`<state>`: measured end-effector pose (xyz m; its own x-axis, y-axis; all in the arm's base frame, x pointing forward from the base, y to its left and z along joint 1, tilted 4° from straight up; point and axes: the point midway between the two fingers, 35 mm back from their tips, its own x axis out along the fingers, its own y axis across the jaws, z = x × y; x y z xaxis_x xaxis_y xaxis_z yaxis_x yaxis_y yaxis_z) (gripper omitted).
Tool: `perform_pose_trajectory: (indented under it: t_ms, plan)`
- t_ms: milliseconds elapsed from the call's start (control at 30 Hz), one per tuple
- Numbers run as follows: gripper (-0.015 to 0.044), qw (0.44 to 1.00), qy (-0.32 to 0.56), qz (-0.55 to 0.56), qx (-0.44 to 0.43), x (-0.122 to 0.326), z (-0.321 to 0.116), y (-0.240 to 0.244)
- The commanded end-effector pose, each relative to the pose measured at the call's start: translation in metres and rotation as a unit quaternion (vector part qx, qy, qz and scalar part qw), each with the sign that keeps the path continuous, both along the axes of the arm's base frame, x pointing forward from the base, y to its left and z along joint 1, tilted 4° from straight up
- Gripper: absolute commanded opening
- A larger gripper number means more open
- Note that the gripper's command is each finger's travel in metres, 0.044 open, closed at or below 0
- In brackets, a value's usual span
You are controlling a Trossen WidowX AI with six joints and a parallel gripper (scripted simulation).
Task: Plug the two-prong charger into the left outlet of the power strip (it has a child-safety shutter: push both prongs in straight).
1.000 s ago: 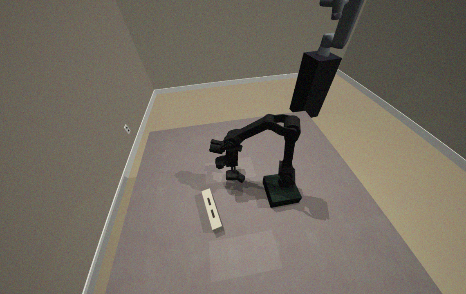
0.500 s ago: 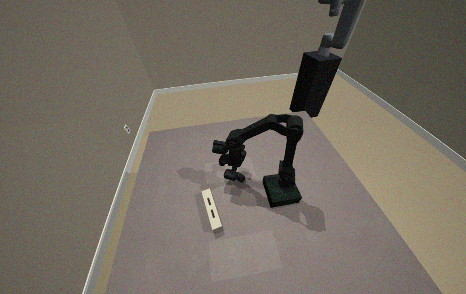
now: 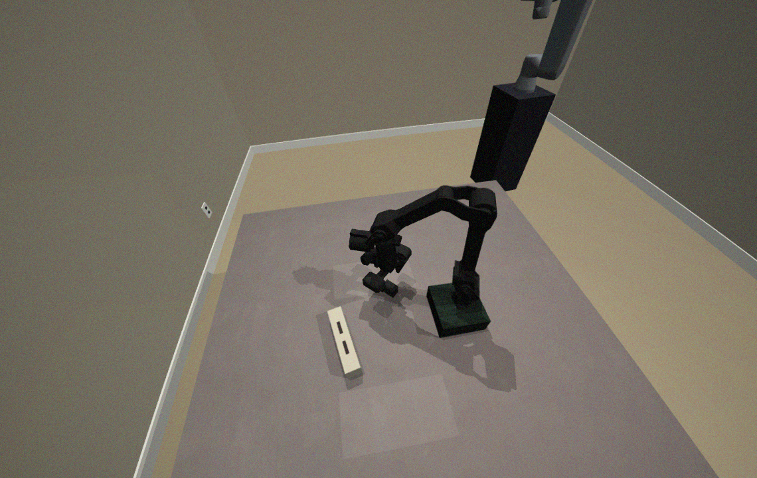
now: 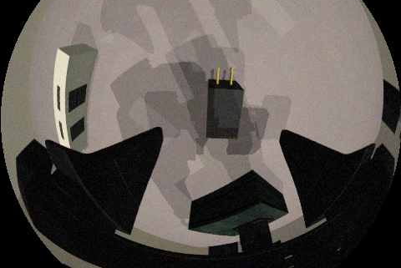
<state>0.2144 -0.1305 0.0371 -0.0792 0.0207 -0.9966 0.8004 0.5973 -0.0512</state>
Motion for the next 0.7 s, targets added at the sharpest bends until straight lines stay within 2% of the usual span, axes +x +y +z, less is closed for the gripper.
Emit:
perform_pose_trajectory:
  t_ms: [0, 667]
  plan:
    - [0.0440, 1.000, 0.001, -0.009, -0.004, -0.002, 0.001, 0.000]
    - [0.0440, 1.000, 0.001, -0.009, -0.004, -0.002, -0.027, -0.002]
